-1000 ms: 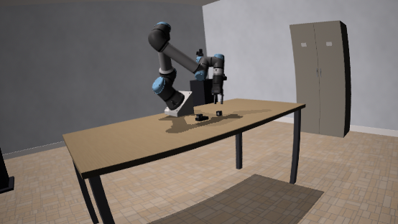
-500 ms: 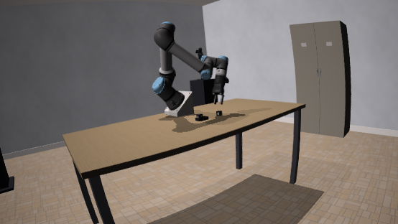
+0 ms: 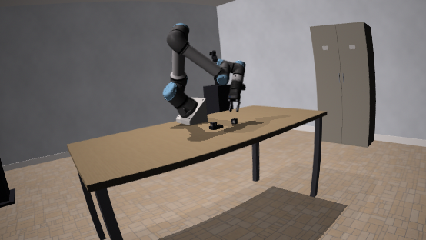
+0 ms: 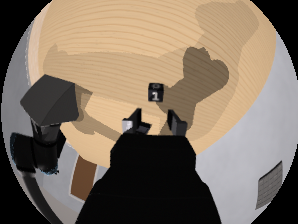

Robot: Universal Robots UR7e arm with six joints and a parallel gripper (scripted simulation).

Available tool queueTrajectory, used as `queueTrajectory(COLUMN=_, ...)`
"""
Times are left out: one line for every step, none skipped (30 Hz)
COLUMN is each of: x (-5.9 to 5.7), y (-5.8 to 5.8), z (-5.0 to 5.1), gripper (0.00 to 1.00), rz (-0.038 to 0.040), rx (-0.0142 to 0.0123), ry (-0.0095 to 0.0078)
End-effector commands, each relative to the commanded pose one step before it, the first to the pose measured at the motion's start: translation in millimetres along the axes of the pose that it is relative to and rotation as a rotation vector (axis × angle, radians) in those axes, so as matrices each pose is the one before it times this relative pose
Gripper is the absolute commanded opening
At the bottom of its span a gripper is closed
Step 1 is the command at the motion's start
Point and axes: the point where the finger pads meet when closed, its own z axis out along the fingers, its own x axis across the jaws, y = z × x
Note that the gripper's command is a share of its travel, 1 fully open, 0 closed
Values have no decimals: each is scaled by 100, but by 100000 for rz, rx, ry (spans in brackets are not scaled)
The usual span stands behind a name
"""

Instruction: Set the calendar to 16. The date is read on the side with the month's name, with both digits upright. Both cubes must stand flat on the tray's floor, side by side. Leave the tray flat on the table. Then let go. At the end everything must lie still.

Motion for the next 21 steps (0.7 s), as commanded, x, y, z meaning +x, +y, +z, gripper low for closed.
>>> queueTrajectory(x=-6, y=-26, z=2, gripper=87, rz=132, rx=-1416, ry=-253)
queueTrajectory(x=-15, y=-16, z=13, gripper=87, rz=15, rx=-513, ry=-128)
queueTrajectory(x=-16, y=-18, z=14, gripper=87, rz=16, rx=-592, ry=-140)
queueTrajectory(x=-18, y=-19, z=15, gripper=87, rz=18, rx=-669, ry=-148)
queueTrajectory(x=-18, y=-20, z=15, gripper=87, rz=19, rx=-745, ry=-152)
queueTrajectory(x=0, y=0, z=0, gripper=87, rz=0, rx=0, ry=0)
queueTrajectory(x=0, y=0, z=0, gripper=87, rz=0, rx=0, ry=0)
queueTrajectory(x=-18, y=-21, z=16, gripper=87, rz=20, rx=-816, ry=-152)
queueTrajectory(x=-18, y=-21, z=15, gripper=87, rz=20, rx=-882, ry=-147)
queueTrajectory(x=-17, y=-20, z=14, gripper=87, rz=20, rx=-942, ry=-138)
queueTrajectory(x=-16, y=-19, z=13, gripper=87, rz=20, rx=-996, ry=-124)
queueTrajectory(x=-14, y=-18, z=11, gripper=87, rz=19, rx=-1041, ry=-106)
queueTrajectory(x=-12, y=-16, z=9, gripper=87, rz=18, rx=-1078, ry=-85)
queueTrajectory(x=-9, y=-14, z=7, gripper=87, rz=17, rx=-1105, ry=-61)
queueTrajectory(x=-6, y=-12, z=5, gripper=87, rz=16, rx=-1123, ry=-35)
queueTrajectory(x=-2, y=-10, z=2, gripper=87, rz=14, rx=-1131, ry=-8)
queueTrajectory(x=1, y=-8, z=-1, gripper=87, rz=13, rx=-1128, ry=20)
queueTrajectory(x=4, y=-6, z=-3, gripper=87, rz=11, rx=-1116, ry=46)
queueTrajectory(x=7, y=-4, z=-6, gripper=87, rz=9, rx=-1094, ry=71)
queueTrajectory(x=10, y=-2, z=-8, gripper=87, rz=7, rx=-1063, ry=94)
queueTrajectory(x=13, y=-1, z=-10, gripper=87, rz=6, rx=-1023, ry=114)
